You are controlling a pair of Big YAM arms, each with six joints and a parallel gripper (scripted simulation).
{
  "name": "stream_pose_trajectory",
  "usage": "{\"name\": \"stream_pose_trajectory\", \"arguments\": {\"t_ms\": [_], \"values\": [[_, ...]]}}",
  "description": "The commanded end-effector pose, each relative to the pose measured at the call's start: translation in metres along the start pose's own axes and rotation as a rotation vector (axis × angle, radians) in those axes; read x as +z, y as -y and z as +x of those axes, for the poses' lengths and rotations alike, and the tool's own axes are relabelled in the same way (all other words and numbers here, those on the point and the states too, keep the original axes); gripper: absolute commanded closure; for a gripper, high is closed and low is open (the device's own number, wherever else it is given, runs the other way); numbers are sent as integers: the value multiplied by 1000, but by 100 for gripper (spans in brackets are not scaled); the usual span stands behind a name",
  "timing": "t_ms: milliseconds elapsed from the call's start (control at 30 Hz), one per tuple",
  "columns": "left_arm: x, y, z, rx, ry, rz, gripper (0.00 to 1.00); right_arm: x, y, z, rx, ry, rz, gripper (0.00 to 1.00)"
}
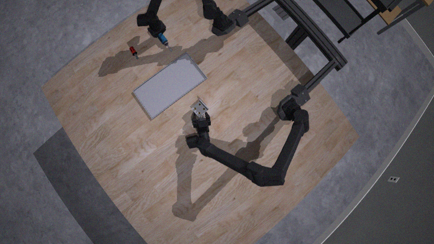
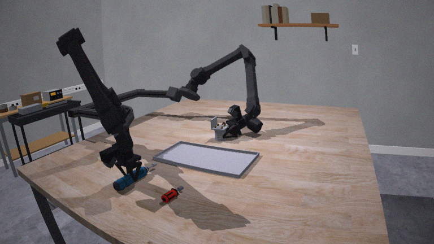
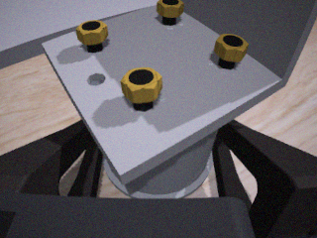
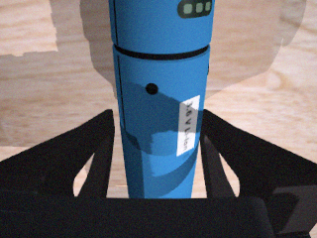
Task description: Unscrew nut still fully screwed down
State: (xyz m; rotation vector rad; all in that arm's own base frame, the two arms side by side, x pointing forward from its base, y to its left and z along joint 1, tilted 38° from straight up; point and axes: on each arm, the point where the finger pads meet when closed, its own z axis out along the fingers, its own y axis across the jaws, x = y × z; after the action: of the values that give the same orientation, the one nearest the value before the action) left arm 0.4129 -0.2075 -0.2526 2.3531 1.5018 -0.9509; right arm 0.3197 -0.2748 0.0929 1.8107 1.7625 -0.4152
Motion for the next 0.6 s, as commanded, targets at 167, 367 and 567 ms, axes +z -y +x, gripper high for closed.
{"name": "stream_pose_trajectory", "arguments": {"t_ms": [167,367,567], "values": [[8,-3,-14,32,-7,15,41,-3,-6,-6,3,10,-16,51],[8,-3,-14,32,-7,15,41,-3,-6,-6,3,10,-16,43],[8,-3,-14,32,-7,15,41,-3,-6,-6,3,10,-16,43]]}}
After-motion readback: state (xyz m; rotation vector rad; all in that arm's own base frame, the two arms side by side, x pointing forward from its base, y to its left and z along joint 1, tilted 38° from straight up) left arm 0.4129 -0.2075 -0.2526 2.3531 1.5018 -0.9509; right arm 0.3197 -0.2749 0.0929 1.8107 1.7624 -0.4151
